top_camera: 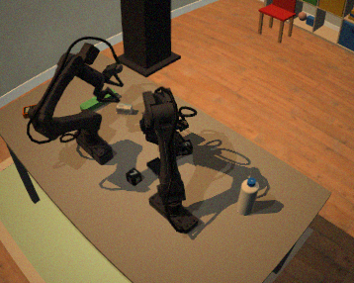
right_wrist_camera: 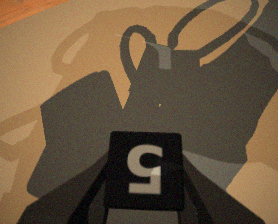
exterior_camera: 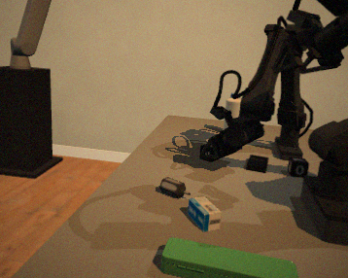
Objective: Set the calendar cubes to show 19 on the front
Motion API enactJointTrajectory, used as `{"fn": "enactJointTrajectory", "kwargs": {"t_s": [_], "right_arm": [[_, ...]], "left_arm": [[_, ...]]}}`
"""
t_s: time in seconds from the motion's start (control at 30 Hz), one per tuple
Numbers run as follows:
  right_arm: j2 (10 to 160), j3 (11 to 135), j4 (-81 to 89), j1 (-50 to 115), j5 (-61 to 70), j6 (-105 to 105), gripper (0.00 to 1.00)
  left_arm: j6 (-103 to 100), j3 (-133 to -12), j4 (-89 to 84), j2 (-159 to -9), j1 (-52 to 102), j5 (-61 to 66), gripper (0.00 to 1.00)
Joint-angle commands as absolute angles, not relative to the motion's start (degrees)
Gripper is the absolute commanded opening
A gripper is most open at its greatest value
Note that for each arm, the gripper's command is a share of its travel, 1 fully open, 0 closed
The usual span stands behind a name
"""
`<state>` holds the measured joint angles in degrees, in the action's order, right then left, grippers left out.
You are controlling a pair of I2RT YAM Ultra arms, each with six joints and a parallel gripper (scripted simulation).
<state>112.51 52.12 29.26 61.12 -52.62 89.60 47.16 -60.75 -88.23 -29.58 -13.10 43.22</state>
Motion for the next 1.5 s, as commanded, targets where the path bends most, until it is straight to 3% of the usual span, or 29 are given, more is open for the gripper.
{"fn": "enactJointTrajectory", "kwargs": {"t_s": [0.0,0.4,0.83,1.47], "right_arm": [[113.2,51.5,28.3,61.7,-54.6,90.4,0.4],[112.9,52.1,28.8,61.3,-54.2,90.0,0.4],[112.9,52.1,28.8,61.3,-54.2,90.0,0.4],[112.9,52.1,28.8,61.3,-54.2,90.0,0.4]], "left_arm": [[47.1,-60.7,-89.1,-28.9,-12.6,44.4,1.0],[47.1,-60.8,-89.2,-28.8,-12.6,44.6,1.0],[27.2,-66.1,-90.0,-24.6,-0.4,25.6,1.0],[7.5,-72.8,-89.7,-21.7,20.9,7.3,1.0]]}}
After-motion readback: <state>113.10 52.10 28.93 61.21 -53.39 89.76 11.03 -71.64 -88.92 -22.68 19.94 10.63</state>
